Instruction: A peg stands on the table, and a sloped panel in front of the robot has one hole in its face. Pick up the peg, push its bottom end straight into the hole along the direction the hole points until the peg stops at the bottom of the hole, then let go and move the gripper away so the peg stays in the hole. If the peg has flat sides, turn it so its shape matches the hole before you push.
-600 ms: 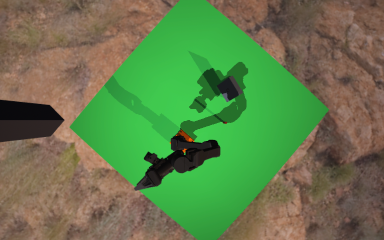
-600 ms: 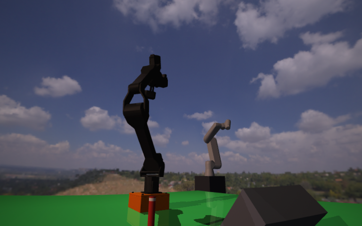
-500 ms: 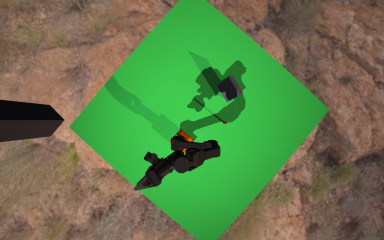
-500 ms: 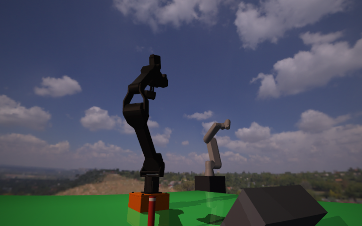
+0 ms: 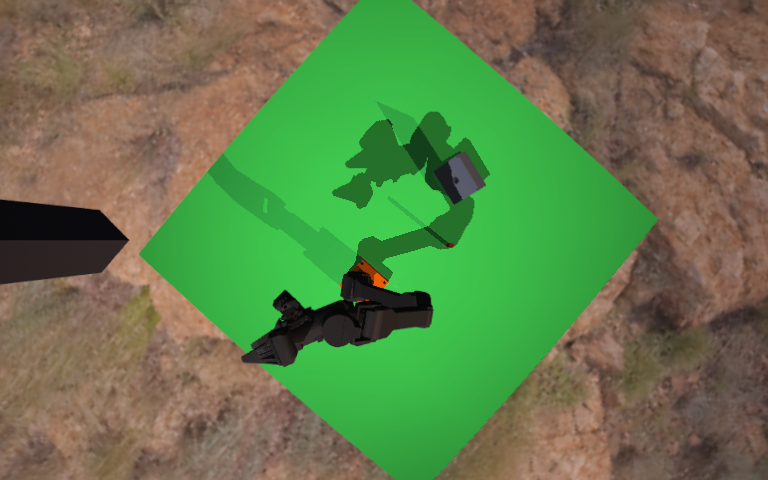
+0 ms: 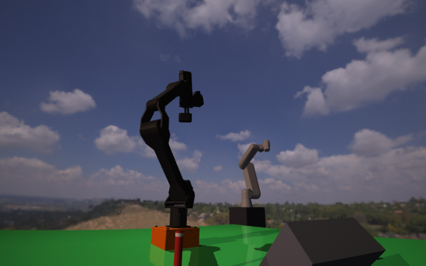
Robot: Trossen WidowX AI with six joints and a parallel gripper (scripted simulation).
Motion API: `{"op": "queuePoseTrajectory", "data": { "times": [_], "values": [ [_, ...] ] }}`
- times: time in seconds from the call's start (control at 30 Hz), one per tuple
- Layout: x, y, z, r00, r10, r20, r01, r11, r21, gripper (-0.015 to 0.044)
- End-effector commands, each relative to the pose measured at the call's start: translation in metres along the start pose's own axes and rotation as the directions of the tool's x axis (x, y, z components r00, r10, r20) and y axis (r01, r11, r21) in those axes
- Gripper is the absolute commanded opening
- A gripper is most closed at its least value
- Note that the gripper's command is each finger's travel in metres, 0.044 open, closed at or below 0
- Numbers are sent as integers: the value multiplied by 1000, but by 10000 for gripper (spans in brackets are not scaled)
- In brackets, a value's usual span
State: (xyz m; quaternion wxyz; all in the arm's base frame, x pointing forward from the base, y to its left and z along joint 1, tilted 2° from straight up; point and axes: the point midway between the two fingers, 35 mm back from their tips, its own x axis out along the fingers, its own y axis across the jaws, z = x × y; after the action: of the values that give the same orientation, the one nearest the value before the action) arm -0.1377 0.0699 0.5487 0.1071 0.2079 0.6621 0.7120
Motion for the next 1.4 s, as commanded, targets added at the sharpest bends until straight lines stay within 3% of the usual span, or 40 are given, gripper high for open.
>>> {"op": "queuePoseTrajectory", "data": {
  "times": [0.0,0.63,1.37],
  "values": [
    [9,-8,15,998,-33,57,34,999,-23,440],
    [23,-45,93,925,-168,342,217,970,-110,440],
    [-1,-88,185,729,-308,611,466,878,-113,440]
  ]
}}
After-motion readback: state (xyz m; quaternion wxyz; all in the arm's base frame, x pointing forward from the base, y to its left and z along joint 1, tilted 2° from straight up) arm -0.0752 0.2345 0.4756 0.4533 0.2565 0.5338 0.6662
